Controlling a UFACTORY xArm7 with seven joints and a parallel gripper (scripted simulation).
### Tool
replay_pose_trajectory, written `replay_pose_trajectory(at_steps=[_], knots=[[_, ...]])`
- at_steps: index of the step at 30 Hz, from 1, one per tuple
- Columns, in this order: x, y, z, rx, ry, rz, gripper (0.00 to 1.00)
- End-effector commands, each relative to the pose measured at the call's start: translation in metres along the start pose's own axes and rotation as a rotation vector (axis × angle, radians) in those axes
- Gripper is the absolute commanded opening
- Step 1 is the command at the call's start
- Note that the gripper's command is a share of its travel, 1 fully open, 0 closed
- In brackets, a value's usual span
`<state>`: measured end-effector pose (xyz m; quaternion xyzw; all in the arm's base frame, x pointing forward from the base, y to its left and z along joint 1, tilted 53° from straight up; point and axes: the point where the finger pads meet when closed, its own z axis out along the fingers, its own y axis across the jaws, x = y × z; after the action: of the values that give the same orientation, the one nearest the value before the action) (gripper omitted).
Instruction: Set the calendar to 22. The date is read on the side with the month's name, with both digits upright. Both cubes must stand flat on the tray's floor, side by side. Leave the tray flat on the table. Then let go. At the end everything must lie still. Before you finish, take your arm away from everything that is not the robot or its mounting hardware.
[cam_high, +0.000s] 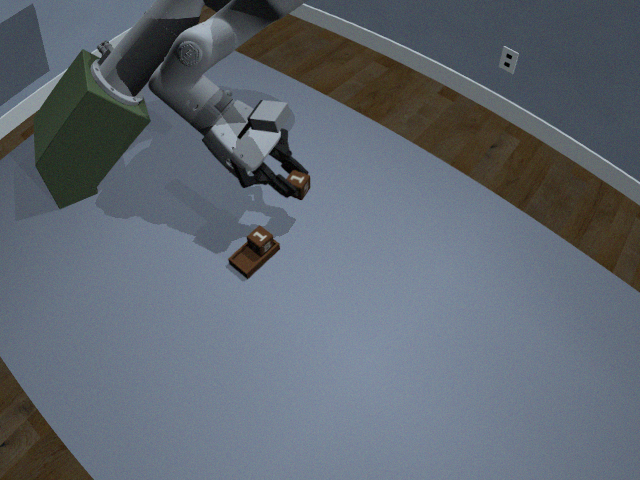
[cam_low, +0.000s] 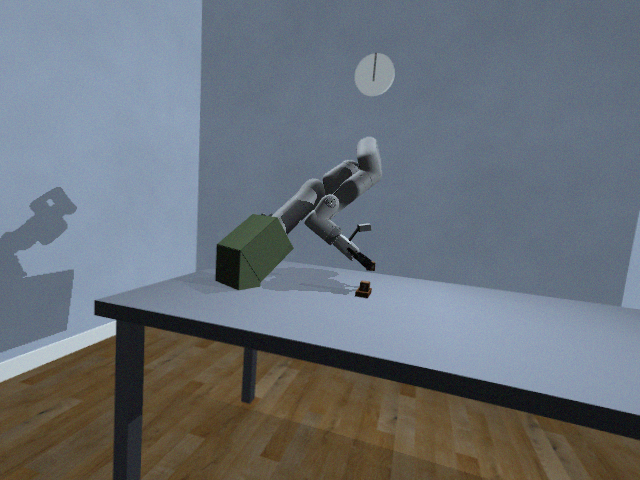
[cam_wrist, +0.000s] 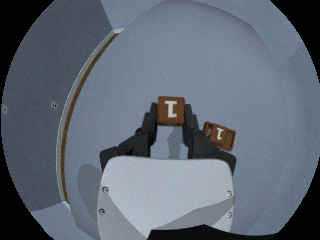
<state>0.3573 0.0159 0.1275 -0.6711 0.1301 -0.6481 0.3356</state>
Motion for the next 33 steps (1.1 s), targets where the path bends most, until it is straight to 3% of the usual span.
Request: replay_pose_trajectory(at_steps=[1,13,19,25,33], knots=[[0.0021,0.0006,-0.0012,-0.001,0.000,-0.001,0.29],[0.0016,-0.0002,-0.0005,0.003,-0.014,0.003,0.29],[-0.0005,-0.0038,0.0022,0.023,-0.128,0.015,0.29],[0.0033,-0.0006,-0.0001,0.005,-0.246,0.003,0.29],[0.0072,0.0006,-0.0005,-0.001,-0.262,0.000,0.29]])
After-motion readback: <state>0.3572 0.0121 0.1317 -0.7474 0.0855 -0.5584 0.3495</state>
